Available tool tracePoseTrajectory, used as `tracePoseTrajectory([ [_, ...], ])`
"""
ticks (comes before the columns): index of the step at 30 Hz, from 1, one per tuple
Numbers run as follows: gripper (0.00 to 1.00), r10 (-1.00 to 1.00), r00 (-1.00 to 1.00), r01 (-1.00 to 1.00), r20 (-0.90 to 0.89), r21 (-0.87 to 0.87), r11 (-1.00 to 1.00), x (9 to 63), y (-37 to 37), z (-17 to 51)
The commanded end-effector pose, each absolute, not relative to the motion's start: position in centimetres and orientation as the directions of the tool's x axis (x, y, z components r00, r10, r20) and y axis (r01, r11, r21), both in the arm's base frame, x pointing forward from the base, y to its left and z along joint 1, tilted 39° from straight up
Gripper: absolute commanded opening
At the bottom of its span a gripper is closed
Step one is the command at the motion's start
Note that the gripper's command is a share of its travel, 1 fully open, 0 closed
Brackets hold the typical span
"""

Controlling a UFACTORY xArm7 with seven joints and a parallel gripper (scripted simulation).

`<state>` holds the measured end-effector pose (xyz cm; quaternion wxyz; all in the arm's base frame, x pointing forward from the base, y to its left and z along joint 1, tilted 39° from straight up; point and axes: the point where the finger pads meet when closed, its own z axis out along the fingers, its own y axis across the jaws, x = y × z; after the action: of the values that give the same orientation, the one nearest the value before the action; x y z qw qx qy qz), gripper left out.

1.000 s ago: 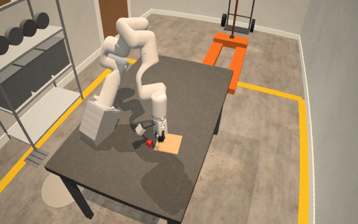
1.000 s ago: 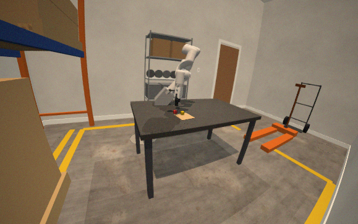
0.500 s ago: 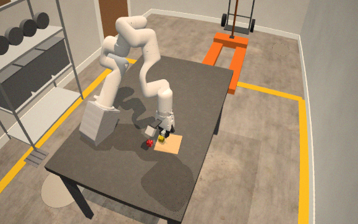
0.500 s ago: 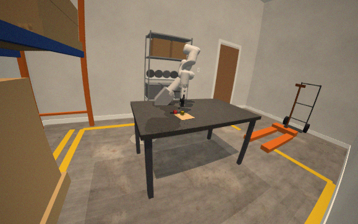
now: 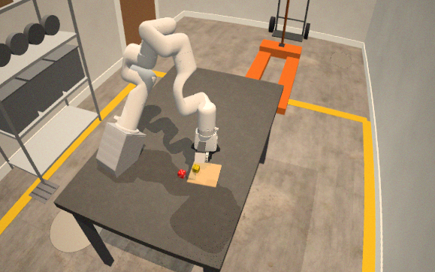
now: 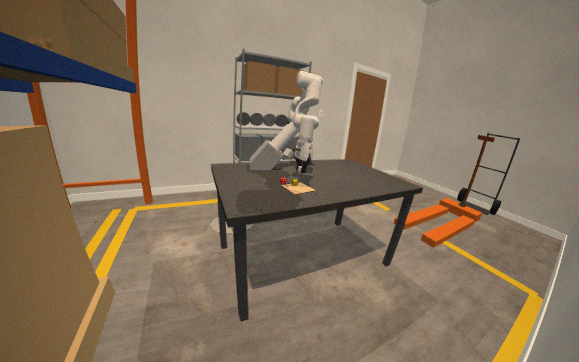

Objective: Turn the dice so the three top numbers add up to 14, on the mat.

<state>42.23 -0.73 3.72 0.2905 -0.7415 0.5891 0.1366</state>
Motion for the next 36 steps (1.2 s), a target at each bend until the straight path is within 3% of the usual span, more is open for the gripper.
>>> tracePoseTrajectory([
  [1,0.27,-0.768,0.401,-0.904,-0.499,-0.353,-0.242,42.5,0.0,4.4],
  [19,0.27,-0.49,0.847,-0.508,-0.205,-0.581,-0.636,43.0,4.3,7.3],
  [36,0.27,-0.099,0.987,-0.002,0.124,-0.612,-0.791,43.0,8.2,9.7],
])
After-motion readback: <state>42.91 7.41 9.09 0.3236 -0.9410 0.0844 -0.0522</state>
